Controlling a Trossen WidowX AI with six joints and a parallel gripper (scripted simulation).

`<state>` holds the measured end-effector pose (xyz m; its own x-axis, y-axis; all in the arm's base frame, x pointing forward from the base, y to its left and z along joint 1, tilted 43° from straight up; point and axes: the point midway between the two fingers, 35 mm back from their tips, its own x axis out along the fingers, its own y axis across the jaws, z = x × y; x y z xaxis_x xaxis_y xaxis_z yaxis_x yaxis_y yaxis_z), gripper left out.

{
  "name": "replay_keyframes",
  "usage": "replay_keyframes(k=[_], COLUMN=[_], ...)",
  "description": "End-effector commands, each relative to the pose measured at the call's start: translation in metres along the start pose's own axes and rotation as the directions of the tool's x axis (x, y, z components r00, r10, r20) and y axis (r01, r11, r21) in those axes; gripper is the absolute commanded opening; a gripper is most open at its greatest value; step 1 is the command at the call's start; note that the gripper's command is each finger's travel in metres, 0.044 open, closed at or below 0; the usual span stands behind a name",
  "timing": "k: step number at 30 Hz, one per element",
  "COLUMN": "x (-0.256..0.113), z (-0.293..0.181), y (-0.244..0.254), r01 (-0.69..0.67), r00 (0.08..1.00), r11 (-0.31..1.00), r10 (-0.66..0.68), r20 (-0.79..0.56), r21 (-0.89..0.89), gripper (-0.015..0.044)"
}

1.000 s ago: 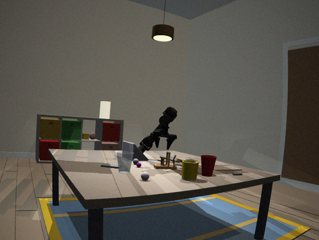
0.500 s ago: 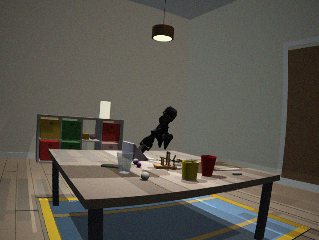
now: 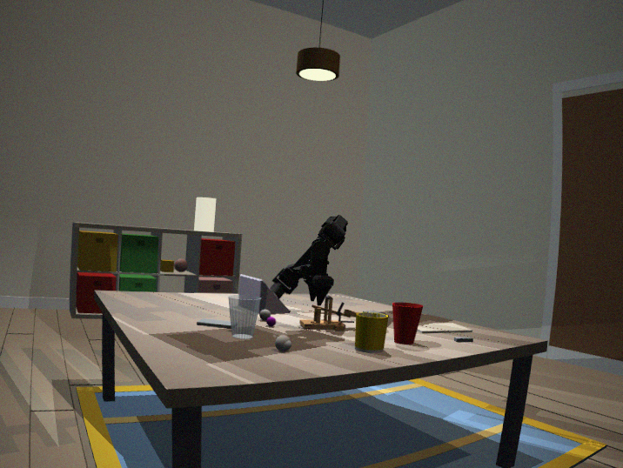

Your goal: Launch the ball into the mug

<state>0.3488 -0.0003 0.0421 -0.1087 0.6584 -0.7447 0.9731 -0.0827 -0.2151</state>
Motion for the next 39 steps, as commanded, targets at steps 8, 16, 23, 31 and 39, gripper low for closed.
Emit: replay_keyframes(k=[8, 16, 23, 31, 39], x=[0.016, 0.029, 0.040, 0.052, 0.048], z=[0.000, -0.001, -0.001, -0.001, -0.001], y=[0.001, 0.002, 0.001, 0.000, 0.001], r01=[-0.008, -0.008, -0.008, -0.007, -0.008], r00=[1.000, 1.000, 1.000, 1.000, 1.000], r11=[1.000, 1.000, 1.000, 1.000, 1.000], r10=[0.008, 0.008, 0.008, 0.007, 0.008], r20=[-0.004, -0.004, -0.005, -0.006, -0.002], r21=[0.011, 0.011, 0.011, 0.010, 0.003], gripper=[0.0440, 0.0440, 0.0440, 0.0440, 0.0256])
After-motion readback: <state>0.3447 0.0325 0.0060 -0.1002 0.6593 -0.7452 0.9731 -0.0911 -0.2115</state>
